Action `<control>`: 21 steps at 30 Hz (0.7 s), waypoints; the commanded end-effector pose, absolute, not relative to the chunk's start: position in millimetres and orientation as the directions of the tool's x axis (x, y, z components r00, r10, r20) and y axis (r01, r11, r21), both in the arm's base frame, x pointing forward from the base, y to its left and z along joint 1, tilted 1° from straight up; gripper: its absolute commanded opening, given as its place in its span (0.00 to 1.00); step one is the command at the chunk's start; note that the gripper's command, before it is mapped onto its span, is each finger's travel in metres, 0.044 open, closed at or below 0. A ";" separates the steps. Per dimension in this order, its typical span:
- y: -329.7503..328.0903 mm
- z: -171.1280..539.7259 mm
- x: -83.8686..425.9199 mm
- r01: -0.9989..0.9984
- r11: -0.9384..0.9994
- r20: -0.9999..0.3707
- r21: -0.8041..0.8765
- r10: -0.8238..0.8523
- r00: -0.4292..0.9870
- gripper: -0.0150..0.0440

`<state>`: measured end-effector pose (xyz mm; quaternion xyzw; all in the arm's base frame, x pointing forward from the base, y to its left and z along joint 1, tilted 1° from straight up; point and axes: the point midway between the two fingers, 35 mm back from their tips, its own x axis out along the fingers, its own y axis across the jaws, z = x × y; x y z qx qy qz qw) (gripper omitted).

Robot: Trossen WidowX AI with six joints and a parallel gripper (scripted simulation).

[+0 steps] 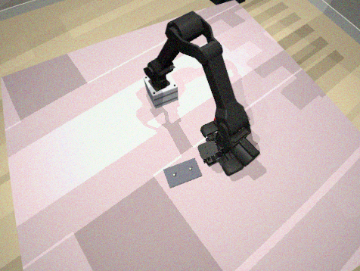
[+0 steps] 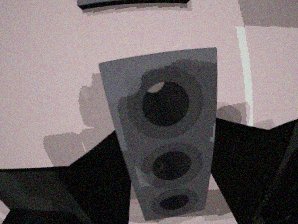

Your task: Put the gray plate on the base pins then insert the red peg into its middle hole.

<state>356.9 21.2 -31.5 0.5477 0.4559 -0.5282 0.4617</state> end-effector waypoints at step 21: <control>26.4 42.6 364.7 0.986 -0.161 -0.999 0.034 0.016 0.038 0.25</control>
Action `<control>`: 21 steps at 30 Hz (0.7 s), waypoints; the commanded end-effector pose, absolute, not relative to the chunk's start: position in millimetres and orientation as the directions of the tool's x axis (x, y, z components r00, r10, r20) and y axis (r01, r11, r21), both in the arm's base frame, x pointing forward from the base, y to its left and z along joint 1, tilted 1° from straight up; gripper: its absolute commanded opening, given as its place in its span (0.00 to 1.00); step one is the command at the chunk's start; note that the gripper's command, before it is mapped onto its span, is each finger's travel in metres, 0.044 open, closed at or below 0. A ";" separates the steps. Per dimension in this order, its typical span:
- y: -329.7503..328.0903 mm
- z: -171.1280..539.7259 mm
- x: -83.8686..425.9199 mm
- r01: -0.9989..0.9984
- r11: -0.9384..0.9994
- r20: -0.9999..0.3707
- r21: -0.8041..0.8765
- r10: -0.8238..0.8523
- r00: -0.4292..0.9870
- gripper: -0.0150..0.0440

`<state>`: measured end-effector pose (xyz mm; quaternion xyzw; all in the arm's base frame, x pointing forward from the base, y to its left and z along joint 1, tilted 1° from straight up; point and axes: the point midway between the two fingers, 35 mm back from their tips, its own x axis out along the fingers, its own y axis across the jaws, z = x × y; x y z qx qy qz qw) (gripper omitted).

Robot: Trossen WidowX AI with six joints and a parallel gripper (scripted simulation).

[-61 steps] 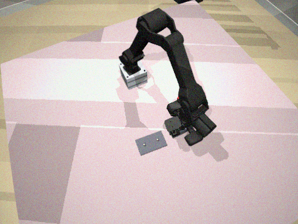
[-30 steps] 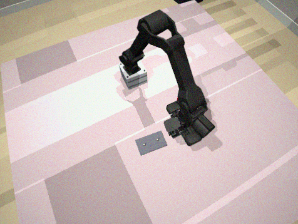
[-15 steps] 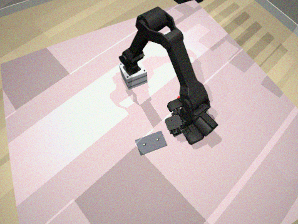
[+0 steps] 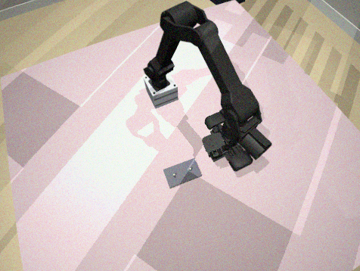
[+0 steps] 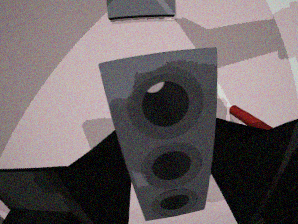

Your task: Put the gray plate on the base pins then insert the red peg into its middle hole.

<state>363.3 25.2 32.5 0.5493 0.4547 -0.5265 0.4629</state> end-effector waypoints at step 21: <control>28.5 99.7 356.3 0.986 -0.161 -0.999 0.034 0.016 0.037 0.25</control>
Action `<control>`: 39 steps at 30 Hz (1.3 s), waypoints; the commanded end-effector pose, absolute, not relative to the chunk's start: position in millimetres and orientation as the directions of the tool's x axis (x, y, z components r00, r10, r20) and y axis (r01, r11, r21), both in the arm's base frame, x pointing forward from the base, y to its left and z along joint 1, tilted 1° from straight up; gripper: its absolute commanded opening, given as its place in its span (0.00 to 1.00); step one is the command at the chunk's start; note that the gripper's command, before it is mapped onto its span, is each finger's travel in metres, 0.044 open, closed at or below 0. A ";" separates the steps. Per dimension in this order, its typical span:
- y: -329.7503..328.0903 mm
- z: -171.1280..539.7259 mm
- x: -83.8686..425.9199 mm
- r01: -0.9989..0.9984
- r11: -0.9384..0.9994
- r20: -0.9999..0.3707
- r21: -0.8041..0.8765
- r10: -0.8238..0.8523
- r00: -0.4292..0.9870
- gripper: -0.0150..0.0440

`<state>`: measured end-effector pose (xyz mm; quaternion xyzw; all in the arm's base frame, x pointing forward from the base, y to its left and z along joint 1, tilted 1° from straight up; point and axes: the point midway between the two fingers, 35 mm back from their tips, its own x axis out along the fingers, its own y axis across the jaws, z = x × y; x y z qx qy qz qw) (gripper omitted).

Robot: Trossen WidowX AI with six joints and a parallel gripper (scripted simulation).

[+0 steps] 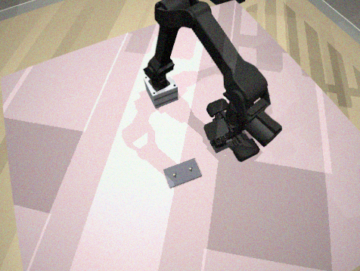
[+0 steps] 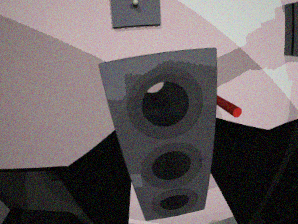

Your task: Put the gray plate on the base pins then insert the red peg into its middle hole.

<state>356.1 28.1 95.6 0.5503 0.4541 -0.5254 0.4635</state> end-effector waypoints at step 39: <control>-81.2 39.6 346.9 0.975 -0.219 -0.999 0.034 0.005 0.036 0.25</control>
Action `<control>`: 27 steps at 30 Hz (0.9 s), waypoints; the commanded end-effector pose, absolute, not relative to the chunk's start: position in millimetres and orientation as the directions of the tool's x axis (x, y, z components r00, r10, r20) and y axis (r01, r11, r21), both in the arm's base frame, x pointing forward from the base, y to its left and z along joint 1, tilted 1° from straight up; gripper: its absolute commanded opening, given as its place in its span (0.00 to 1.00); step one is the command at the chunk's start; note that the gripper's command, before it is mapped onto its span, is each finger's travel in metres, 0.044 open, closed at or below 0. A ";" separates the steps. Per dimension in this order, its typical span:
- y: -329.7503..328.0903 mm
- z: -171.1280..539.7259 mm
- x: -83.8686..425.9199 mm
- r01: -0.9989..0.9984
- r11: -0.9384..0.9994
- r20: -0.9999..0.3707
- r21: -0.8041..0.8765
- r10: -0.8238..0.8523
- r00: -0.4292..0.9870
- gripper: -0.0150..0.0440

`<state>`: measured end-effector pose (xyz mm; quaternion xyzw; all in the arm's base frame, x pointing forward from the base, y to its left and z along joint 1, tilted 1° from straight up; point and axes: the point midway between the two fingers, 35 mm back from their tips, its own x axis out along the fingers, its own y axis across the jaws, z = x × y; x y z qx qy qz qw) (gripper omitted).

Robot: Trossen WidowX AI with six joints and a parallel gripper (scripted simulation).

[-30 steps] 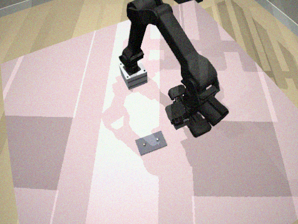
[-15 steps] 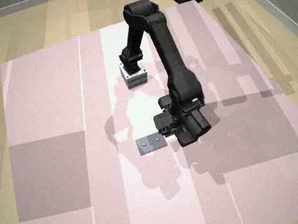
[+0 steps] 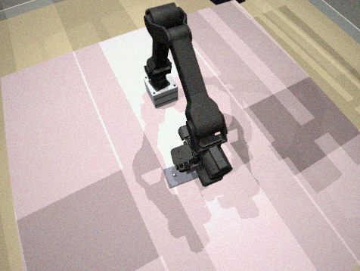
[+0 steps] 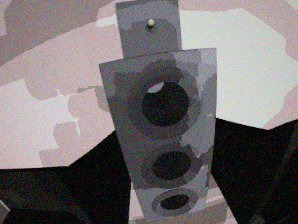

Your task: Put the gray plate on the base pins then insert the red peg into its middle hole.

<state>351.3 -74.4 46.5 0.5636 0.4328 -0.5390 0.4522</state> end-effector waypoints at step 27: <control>-122.4 16.1 330.1 0.970 -0.242 -0.999 0.033 0.000 0.034 0.25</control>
